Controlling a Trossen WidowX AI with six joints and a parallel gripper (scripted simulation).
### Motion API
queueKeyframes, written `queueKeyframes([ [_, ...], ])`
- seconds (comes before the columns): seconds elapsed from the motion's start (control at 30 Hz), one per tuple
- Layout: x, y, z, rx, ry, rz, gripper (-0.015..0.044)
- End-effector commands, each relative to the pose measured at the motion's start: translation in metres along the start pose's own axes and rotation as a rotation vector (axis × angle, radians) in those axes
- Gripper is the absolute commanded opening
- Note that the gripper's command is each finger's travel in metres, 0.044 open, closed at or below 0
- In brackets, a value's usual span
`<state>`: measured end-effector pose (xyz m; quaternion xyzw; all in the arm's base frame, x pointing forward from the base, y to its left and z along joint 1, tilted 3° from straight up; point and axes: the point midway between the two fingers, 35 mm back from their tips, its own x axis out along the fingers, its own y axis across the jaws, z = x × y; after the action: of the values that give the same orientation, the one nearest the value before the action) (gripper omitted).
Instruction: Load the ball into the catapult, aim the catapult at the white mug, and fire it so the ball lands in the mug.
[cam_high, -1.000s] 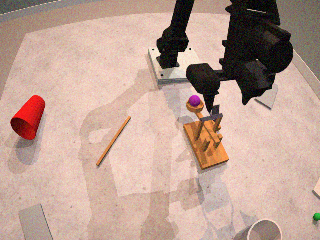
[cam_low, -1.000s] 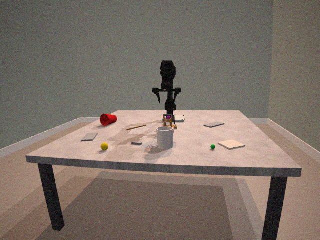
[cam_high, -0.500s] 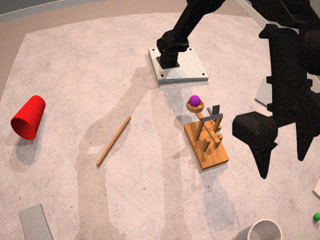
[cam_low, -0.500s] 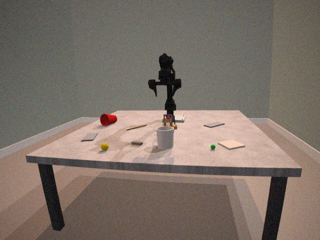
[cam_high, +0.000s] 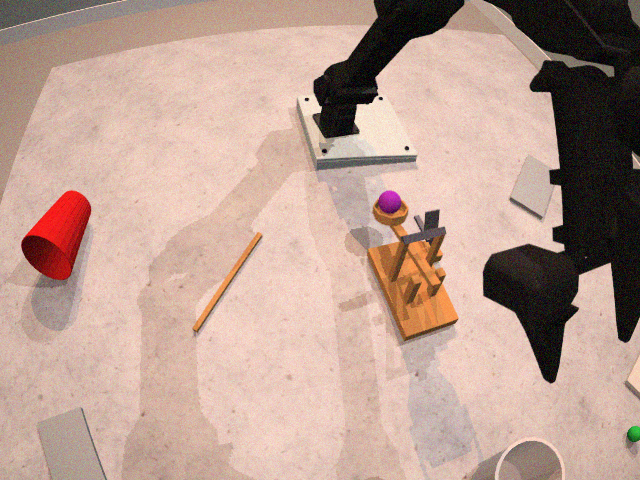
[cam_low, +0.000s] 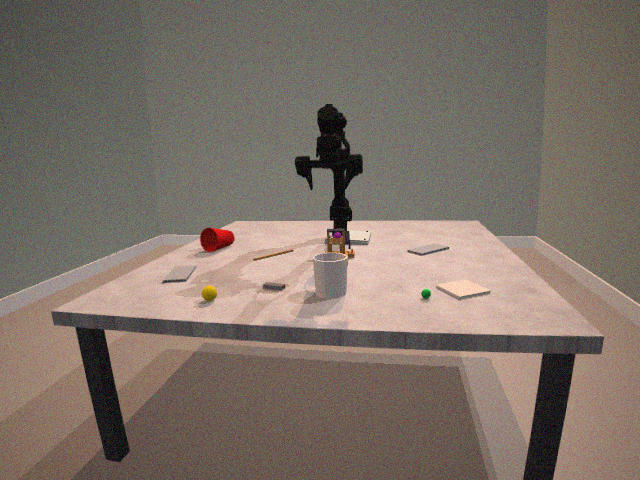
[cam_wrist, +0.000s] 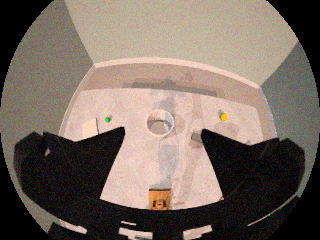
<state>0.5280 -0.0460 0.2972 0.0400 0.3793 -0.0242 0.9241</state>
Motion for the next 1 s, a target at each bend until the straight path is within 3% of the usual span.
queueKeyframes([
  [0.0, -0.0004, 0.0008, 0.0017, 0.003, -0.006, 0.004, 0.044],
  [0.2, -0.0004, 0.0008, 0.0017, 0.003, -0.006, 0.004, 0.044],
  [0.77, -0.0004, 0.0008, 0.0017, 0.003, -0.006, 0.004, 0.0],
  [0.97, -0.0004, 0.0008, 0.0017, 0.003, -0.006, 0.004, 0.0],
])
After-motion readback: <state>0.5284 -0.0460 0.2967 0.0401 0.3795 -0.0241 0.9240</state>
